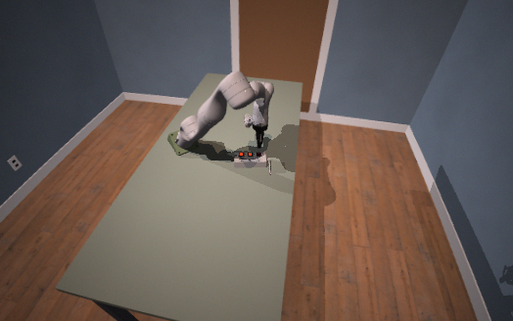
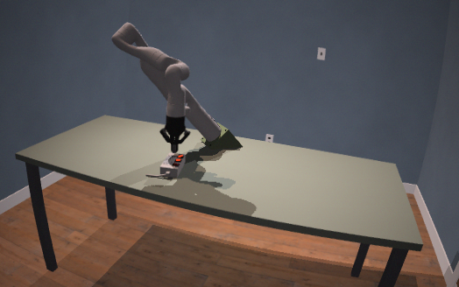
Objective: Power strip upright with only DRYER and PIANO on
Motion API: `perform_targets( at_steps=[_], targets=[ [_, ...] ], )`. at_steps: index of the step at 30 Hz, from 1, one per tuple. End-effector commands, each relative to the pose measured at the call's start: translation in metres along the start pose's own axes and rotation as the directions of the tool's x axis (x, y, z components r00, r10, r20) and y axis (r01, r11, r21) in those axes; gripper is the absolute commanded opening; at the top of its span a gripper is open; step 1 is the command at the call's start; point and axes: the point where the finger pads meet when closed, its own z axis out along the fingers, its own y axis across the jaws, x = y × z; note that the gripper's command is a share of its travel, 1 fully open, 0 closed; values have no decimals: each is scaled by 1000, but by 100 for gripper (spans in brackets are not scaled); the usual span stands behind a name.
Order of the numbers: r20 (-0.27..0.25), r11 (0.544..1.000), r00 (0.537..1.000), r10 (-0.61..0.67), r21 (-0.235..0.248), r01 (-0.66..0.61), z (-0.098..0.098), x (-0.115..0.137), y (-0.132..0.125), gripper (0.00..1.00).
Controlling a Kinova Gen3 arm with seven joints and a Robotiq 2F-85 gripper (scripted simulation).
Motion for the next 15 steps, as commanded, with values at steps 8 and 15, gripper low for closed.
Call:
perform_targets(
  at_steps=[8, 15],
  targets=[
    [-1, 1000, 1000, 0, 1, 0, 9, 0, 0, 0],
    [-1, 1000, 1000, 0, 1, 0, 15, 0, 0, 0]
  ],
)
